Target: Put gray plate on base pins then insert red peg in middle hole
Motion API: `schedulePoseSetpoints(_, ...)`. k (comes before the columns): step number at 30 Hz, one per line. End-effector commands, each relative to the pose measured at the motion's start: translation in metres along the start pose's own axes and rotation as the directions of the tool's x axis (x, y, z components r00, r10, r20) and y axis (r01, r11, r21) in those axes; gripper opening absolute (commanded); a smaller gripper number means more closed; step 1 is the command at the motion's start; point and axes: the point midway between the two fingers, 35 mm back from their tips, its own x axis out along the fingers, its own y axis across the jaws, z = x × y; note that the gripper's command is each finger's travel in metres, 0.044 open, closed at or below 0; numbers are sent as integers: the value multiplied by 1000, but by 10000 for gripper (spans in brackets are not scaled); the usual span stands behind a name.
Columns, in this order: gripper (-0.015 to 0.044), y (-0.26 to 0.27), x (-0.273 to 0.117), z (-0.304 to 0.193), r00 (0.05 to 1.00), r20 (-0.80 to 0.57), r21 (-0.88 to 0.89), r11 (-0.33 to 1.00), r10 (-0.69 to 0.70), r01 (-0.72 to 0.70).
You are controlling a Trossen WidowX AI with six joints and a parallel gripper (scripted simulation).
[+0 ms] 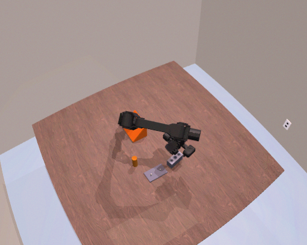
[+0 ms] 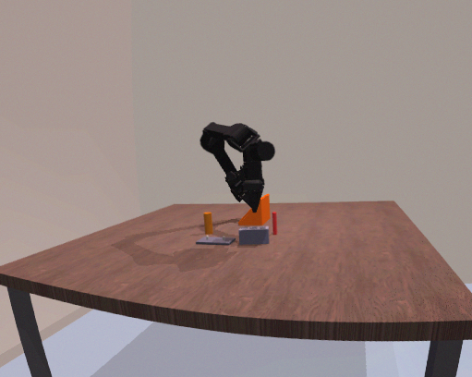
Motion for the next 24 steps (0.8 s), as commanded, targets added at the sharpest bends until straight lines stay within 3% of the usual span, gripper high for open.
schedulePoseSetpoints(1,440,-5,29,6,1000,10,5,1000,-24,24)
schedulePoseSetpoints(24,440,-7,65,10,1000,11,-1,1000,-27,27)
